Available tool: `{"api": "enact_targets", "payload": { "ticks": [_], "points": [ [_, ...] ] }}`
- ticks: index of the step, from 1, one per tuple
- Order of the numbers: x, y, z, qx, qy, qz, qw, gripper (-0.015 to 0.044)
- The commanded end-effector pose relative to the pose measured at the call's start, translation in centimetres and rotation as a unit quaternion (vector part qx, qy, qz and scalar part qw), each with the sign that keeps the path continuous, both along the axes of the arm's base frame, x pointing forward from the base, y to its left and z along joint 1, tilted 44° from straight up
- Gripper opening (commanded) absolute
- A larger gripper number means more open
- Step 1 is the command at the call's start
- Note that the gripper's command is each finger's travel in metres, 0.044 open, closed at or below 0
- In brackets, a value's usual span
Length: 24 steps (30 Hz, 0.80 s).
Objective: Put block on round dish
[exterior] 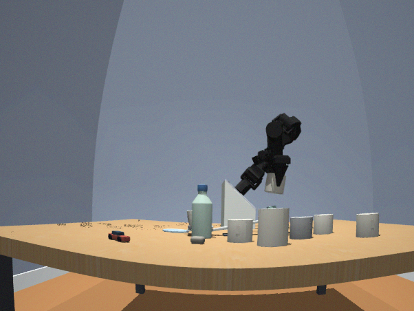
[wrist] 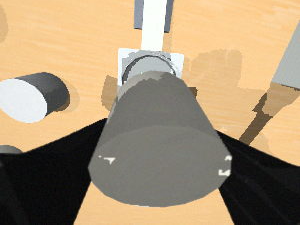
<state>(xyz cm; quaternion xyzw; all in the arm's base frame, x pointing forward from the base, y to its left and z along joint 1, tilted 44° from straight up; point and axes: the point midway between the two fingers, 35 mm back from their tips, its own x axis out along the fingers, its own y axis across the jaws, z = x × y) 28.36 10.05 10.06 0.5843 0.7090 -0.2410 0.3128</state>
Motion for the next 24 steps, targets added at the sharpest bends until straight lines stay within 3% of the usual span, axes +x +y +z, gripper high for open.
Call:
{"api": "enact_targets", "payload": {
  "ticks": [1,24],
  "points": [
    [0.0,0.0,0.0,0.0,0.0,-0.001,1.0,0.0],
    [-3.3,7.7,0.6,-0.015,-0.005,0.0,1.0,0.0]
  ]
}}
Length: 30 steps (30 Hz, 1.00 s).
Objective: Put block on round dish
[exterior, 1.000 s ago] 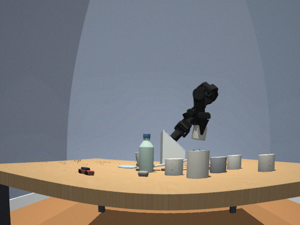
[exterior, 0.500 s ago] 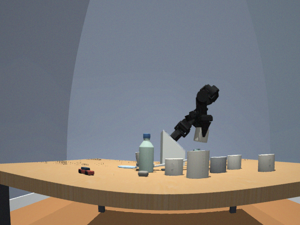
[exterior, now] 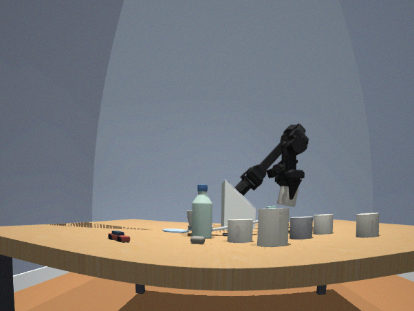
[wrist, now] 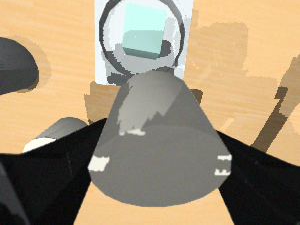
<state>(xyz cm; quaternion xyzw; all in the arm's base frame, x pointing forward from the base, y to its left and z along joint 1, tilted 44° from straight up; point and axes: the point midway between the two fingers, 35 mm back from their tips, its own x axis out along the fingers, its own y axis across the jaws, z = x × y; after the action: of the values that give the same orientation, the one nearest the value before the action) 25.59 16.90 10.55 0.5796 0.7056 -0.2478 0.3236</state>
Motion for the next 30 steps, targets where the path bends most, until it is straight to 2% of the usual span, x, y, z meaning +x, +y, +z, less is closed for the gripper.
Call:
{"api": "enact_targets", "payload": {
  "ticks": [1,21,30],
  "points": [
    [-0.7,1.2,0.2,-0.001,-0.002,-0.002,1.0,0.0],
    [-5.4,6.9,1.2,0.019,0.001,-0.003,1.0,0.0],
    [-5.7,9.1,-1.0,0.02,0.002,-0.003,1.0,0.0]
  ]
}}
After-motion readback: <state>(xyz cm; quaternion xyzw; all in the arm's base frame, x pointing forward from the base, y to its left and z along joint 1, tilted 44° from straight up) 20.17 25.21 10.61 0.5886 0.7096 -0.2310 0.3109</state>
